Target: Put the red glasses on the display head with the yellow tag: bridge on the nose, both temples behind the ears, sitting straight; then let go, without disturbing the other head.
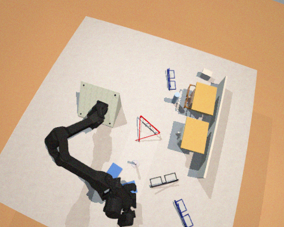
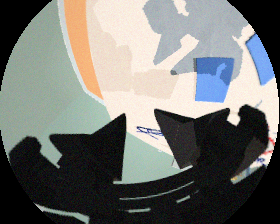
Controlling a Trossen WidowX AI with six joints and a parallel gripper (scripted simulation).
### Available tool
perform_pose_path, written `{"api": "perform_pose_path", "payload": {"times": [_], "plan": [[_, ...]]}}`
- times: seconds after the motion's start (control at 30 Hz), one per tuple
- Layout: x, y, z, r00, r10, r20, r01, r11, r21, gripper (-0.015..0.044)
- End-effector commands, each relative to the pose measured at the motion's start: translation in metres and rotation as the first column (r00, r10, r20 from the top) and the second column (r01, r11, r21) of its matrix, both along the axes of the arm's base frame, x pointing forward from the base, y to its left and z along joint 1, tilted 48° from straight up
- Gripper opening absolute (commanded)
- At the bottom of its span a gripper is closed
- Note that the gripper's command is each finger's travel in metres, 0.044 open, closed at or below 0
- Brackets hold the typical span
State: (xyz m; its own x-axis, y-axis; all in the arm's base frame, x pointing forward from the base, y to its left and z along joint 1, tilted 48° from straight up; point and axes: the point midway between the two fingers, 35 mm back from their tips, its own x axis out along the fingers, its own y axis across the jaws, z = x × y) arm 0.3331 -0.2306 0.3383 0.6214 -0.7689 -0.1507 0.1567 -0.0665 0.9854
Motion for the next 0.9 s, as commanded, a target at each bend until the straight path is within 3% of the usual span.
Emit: {"api": "perform_pose_path", "payload": {"times": [0.0,0.1,0.2,0.43,0.67,0.87], "plan": [[0.035,0.041,-0.047,0.967,0.135,-0.217,-0.134,0.991,0.016,0.0200],[0.052,0.072,-0.076,0.910,0.224,-0.350,-0.229,0.973,0.029,0.0200],[0.068,0.106,-0.077,0.855,0.329,-0.402,-0.354,0.935,0.012,0.0200],[0.069,0.165,-0.166,0.598,0.408,-0.690,-0.456,0.881,0.126,0.0200],[0.032,0.229,-0.253,0.151,0.371,-0.916,-0.549,0.802,0.235,0.0200],[-0.030,0.270,-0.308,-0.301,0.149,-0.942,-0.618,0.721,0.312,0.0200]]}}
